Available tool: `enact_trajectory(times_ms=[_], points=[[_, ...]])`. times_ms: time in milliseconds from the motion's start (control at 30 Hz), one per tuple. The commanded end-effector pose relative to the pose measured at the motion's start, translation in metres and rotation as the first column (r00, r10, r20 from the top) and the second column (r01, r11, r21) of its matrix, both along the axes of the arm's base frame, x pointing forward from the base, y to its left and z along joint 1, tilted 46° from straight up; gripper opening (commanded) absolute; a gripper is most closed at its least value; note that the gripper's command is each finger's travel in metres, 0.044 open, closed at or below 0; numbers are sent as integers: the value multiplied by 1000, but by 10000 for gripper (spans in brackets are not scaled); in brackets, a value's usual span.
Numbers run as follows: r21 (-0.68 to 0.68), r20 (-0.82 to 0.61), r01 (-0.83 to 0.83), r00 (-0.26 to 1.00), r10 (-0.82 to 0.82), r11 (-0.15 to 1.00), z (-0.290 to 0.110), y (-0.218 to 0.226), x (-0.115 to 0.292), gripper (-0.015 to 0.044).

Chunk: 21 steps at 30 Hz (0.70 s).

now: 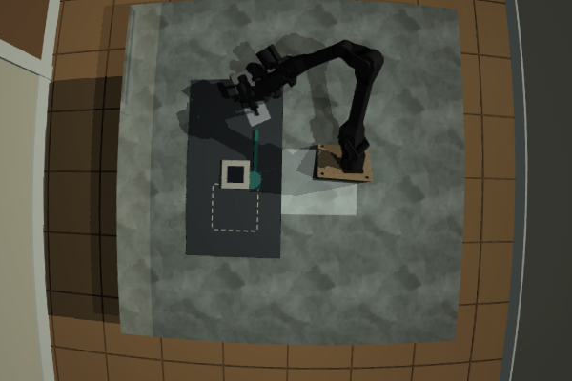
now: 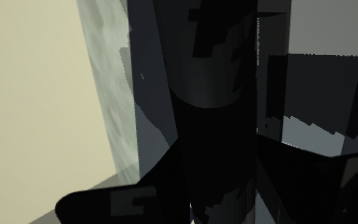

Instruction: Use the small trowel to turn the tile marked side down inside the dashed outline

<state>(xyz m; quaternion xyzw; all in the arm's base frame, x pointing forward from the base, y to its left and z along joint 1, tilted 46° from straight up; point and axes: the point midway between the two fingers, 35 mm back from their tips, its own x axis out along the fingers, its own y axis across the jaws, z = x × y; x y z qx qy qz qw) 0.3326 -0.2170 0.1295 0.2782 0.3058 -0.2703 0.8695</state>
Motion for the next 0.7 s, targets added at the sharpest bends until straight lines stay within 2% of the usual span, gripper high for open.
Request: enact_trajectory(times_ms=[0, 100, 400, 667], points=[[2, 0, 1, 1000, -1, 1000, -1, 0, 1, 35], [2, 0, 1, 1000, -1, 1000, 0, 1, 1, 0], [3, 1, 0, 1000, 0, 1000, 40, 43, 4, 0], [-9, 10, 15, 1000, -15, 1000, 34, 45, 11, 0]])
